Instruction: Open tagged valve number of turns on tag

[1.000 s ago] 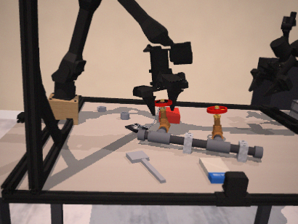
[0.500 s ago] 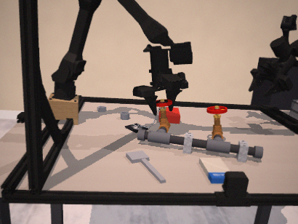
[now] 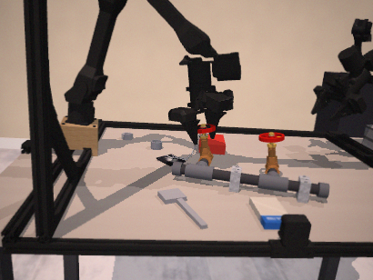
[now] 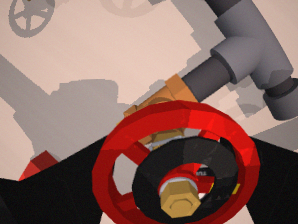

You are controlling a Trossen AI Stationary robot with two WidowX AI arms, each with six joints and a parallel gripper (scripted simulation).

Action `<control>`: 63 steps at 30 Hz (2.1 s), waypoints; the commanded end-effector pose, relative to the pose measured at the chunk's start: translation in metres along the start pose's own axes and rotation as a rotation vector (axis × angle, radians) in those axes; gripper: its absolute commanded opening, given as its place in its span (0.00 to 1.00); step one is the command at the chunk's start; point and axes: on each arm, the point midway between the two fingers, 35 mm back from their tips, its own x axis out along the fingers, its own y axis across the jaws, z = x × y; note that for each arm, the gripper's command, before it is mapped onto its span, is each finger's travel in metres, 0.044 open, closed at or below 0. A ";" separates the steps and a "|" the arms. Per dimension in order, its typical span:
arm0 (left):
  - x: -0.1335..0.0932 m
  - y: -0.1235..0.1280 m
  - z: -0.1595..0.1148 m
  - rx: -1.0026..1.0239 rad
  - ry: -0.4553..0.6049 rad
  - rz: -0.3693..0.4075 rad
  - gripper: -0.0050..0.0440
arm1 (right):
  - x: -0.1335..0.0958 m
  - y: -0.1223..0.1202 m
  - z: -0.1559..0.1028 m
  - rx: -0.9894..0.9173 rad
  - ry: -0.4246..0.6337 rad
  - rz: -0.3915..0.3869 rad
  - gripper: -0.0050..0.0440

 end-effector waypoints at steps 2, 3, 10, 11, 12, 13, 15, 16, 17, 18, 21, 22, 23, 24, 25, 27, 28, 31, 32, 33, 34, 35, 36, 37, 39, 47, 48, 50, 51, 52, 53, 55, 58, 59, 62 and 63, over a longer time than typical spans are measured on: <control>0.000 0.000 0.000 -0.283 -0.001 0.000 0.10 | 0.000 0.000 0.000 0.000 0.000 0.000 0.92; 0.000 0.000 0.000 -0.345 -0.001 0.000 0.10 | 0.000 0.000 0.000 0.000 0.000 0.000 0.92; 0.000 0.000 0.000 -0.779 -0.001 0.001 0.10 | 0.000 0.000 0.000 0.000 0.000 0.000 0.92; 0.000 0.000 0.000 -0.779 -0.001 0.001 0.10 | 0.000 0.000 0.000 0.000 0.000 0.000 0.92; 0.000 0.000 0.000 -0.779 -0.001 0.001 0.10 | 0.000 0.000 0.000 0.000 0.000 0.000 0.92; 0.000 0.000 0.000 -0.876 -0.001 0.001 0.10 | 0.000 0.000 0.000 0.000 0.000 0.000 0.92; 0.000 0.000 0.000 -1.024 -0.001 0.001 0.10 | 0.000 0.000 0.000 0.000 0.000 0.000 0.92; 0.000 0.000 0.000 -1.087 -0.001 0.001 0.10 | 0.000 0.000 0.000 0.000 0.000 0.000 0.92; 0.000 0.000 0.000 -1.149 -0.002 0.001 0.10 | 0.000 0.000 0.000 0.000 0.000 0.000 0.92; 0.000 0.000 0.000 -1.211 -0.002 0.001 0.10 | 0.000 0.000 0.000 0.000 0.000 0.000 0.92; 0.000 0.000 0.000 -1.397 -0.002 0.001 0.10 | 0.000 0.000 0.000 0.000 0.000 0.000 0.92; 0.000 0.000 0.000 -1.459 -0.002 0.001 0.10 | 0.000 0.000 0.000 0.000 0.000 0.000 0.92; 0.000 0.000 0.000 -1.521 -0.002 0.001 0.10 | 0.000 0.000 0.000 0.000 0.000 0.000 0.92; 0.000 0.000 0.000 -1.569 -0.002 0.001 0.10 | 0.000 0.000 0.000 0.000 0.000 0.000 0.92; 0.000 0.000 0.000 -1.583 -0.002 0.001 0.10 | 0.000 0.000 0.000 0.000 0.000 0.000 0.92; 0.000 0.000 0.000 -1.583 -0.002 0.001 0.10 | 0.000 0.000 0.000 0.000 0.000 0.000 0.92; 0.000 0.000 0.000 -1.583 -0.002 0.001 0.10 | 0.000 0.000 0.000 0.000 0.000 0.000 0.92; 0.000 0.000 0.000 -1.555 -0.001 0.000 0.20 | 0.000 0.000 0.000 0.000 0.000 0.000 0.92; 0.000 0.000 0.000 -1.555 -0.001 0.000 0.25 | 0.000 0.000 0.000 0.000 0.000 0.000 0.92; 0.000 0.000 0.000 -1.555 -0.001 0.000 0.30 | 0.000 0.000 0.000 0.000 0.000 0.000 0.92; 0.000 0.000 0.000 -1.555 -0.001 0.000 0.35 | 0.000 0.000 0.000 0.000 0.000 0.000 0.92; 0.000 0.000 0.000 -1.555 -0.001 0.000 0.40 | 0.000 0.000 0.000 0.000 0.000 0.000 0.92; 0.000 0.000 0.000 -1.555 -0.001 0.000 0.44 | 0.000 0.000 0.000 0.000 0.000 0.000 0.92; 0.000 0.000 0.000 -1.555 -0.001 0.000 0.49 | 0.000 0.000 0.000 0.000 0.000 0.000 0.92; 0.000 0.000 0.000 -1.555 -0.001 0.000 0.59 | 0.000 0.000 0.000 0.000 0.000 0.000 0.92; 0.000 0.000 0.000 -1.555 -0.001 0.000 0.89 | 0.000 0.000 0.000 0.000 0.000 0.000 0.92; 0.000 0.000 0.000 -1.555 -0.001 0.000 0.92 | 0.000 0.000 0.000 0.000 0.000 0.000 0.92; 0.000 0.000 0.000 -1.555 -0.001 0.000 0.92 | 0.000 0.000 0.000 0.000 0.000 0.000 0.92; 0.000 0.000 0.000 -1.540 -0.001 0.000 0.92 | 0.000 0.000 0.000 0.000 0.000 0.000 0.92; 0.000 0.000 0.000 -1.494 -0.001 0.000 0.92 | 0.000 0.000 0.000 0.000 0.000 0.000 0.92; 0.000 0.000 0.000 -1.418 0.000 0.000 0.92 | 0.000 0.000 0.000 0.000 0.000 0.000 0.92; 0.000 0.000 0.000 -1.241 0.000 0.000 0.92 | 0.000 0.000 0.000 0.000 0.000 0.000 0.92; 0.000 0.000 0.000 -1.055 0.000 0.000 0.92 | 0.000 0.000 0.000 0.000 0.000 0.000 0.92; 0.000 0.000 0.000 -0.993 0.000 0.000 0.92 | 0.000 0.000 0.000 0.000 0.000 0.000 0.92; 0.000 0.000 0.000 -0.868 0.000 0.000 0.92 | 0.000 0.000 0.000 0.000 0.000 0.000 0.92; 0.000 0.000 0.000 -0.868 0.000 0.000 0.92 | 0.000 0.000 0.000 0.000 0.000 0.000 0.92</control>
